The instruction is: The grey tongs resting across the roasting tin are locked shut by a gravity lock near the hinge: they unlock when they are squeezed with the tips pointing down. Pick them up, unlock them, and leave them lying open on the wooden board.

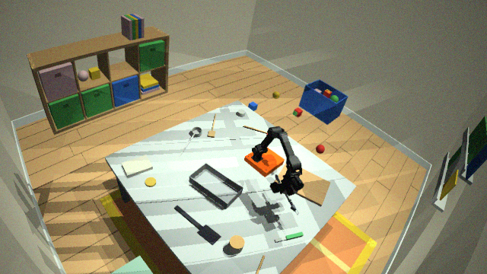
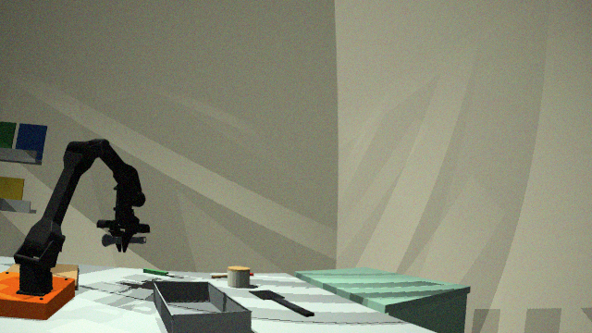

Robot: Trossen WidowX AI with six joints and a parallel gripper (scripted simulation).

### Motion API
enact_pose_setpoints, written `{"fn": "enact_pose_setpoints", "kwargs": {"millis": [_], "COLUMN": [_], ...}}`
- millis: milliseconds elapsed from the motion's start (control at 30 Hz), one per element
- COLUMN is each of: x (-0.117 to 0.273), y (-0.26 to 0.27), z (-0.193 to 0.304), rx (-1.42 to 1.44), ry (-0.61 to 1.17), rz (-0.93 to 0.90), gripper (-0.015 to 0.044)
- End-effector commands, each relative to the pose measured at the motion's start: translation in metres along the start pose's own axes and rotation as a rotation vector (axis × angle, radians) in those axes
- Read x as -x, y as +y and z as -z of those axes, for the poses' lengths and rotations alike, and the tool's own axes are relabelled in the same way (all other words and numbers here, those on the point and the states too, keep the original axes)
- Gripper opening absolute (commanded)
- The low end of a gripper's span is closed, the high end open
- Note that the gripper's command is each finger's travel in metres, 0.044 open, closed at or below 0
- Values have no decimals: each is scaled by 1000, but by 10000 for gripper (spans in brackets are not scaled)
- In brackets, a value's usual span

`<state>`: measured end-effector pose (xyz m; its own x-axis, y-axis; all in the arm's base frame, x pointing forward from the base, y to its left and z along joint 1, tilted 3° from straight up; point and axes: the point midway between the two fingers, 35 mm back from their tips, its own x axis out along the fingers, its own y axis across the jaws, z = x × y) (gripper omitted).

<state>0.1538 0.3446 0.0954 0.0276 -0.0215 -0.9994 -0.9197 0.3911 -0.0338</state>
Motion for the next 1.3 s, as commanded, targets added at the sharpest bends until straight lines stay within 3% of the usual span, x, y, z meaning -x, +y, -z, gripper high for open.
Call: {"fn": "enact_pose_setpoints", "kwargs": {"millis": [0,633,1267], "x": [1,3,4], "y": [30,153,259], "z": [0,28,95], "rx": [59,329,597], "ry": [-5,-6,2], "rz": [-7,-22,-32], "gripper": [-150,-150,-150]}}
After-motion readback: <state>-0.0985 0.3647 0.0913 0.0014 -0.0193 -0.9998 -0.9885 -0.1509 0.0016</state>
